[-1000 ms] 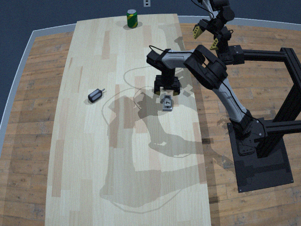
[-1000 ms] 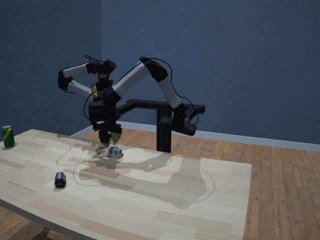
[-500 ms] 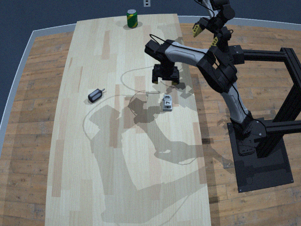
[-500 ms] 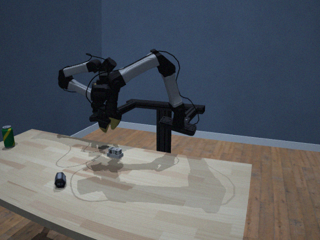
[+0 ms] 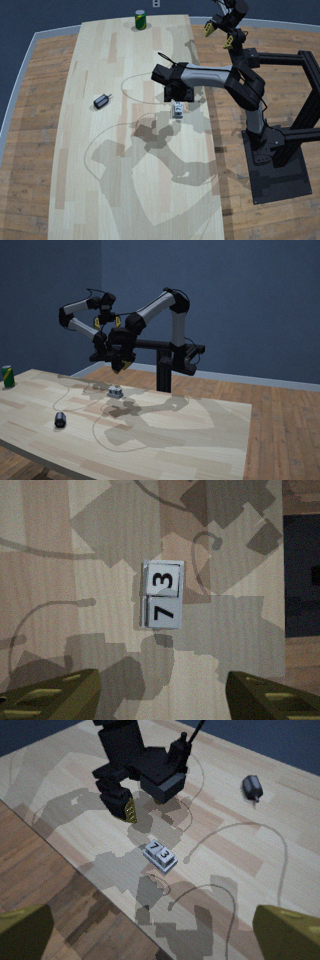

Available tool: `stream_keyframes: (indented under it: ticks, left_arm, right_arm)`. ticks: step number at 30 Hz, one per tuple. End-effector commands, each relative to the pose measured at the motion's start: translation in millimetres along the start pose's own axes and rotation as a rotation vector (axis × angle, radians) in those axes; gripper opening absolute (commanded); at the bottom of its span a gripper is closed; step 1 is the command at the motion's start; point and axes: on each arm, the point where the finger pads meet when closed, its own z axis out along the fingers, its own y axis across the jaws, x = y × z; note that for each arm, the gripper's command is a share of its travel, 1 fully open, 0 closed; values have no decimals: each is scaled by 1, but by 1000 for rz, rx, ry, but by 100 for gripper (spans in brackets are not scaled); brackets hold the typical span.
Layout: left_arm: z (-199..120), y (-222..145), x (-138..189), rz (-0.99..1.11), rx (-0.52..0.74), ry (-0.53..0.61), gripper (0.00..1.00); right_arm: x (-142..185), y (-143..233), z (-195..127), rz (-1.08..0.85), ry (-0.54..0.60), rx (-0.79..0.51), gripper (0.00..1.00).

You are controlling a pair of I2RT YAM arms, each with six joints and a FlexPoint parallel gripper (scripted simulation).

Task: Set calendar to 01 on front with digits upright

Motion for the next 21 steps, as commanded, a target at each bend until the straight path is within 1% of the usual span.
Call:
stream_keyframes:
  ticks: [1, 4, 21]
  left_arm:
    - [-12, 4, -8, 35, -31, -102, 65]
    - [-11, 3, 0, 16, -27, -85, 65]
    - [-13, 3, -3, 20, -28, -87, 65]
  right_arm:
    - [-23, 6, -2, 29, -30, -36, 100]
    - [-25, 6, -3, 20, -19, -37, 100]
    - [-26, 6, -3, 24, -21, -38, 100]
